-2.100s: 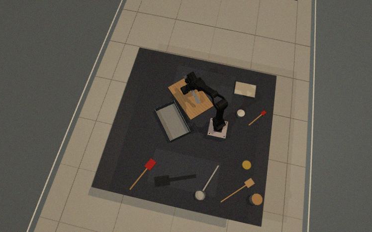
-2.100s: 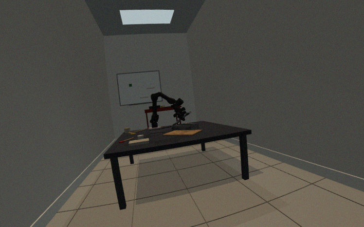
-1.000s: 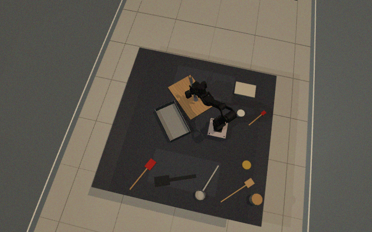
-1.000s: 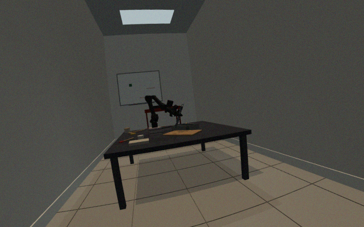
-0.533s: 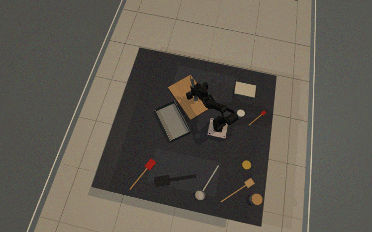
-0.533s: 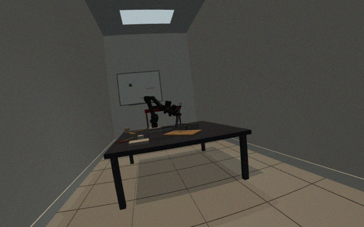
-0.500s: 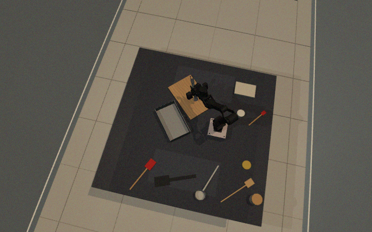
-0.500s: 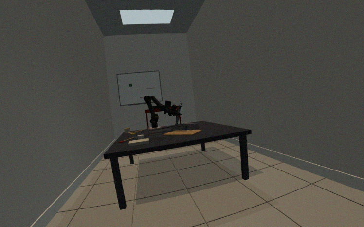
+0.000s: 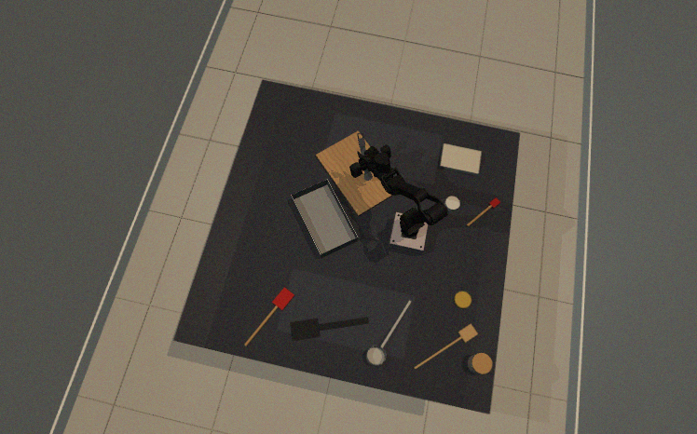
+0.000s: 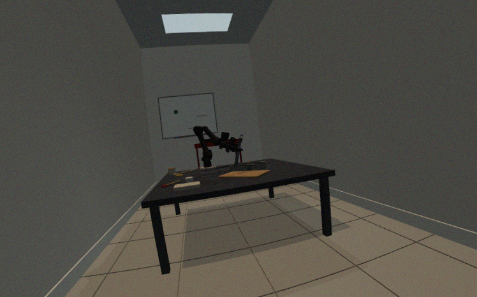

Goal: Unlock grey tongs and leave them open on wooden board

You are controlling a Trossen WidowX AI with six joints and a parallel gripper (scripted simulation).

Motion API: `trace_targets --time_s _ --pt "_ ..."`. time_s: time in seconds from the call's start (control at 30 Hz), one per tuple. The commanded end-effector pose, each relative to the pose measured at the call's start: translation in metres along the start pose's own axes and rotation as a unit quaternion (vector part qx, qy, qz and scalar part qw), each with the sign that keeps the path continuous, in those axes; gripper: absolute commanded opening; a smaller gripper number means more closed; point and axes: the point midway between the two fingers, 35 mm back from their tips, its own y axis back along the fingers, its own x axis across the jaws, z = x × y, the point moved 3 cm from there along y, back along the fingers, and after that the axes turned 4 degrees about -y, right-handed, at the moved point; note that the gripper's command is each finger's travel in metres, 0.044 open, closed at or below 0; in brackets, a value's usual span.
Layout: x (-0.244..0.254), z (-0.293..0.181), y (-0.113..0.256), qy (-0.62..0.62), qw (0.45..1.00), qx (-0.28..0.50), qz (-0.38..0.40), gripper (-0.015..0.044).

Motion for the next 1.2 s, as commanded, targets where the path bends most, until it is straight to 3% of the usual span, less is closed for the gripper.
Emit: trace_targets --time_s 0.0,0.43,1.17 --pt "0.0 0.001 0.0 0.0 1.0 -0.003 -0.002 -0.015" --pt "0.0 0.001 -0.003 0.0 1.0 0.009 -0.002 -0.015" --pt "0.0 -0.001 -0.043 0.001 0.985 0.17 -0.014 -0.015"
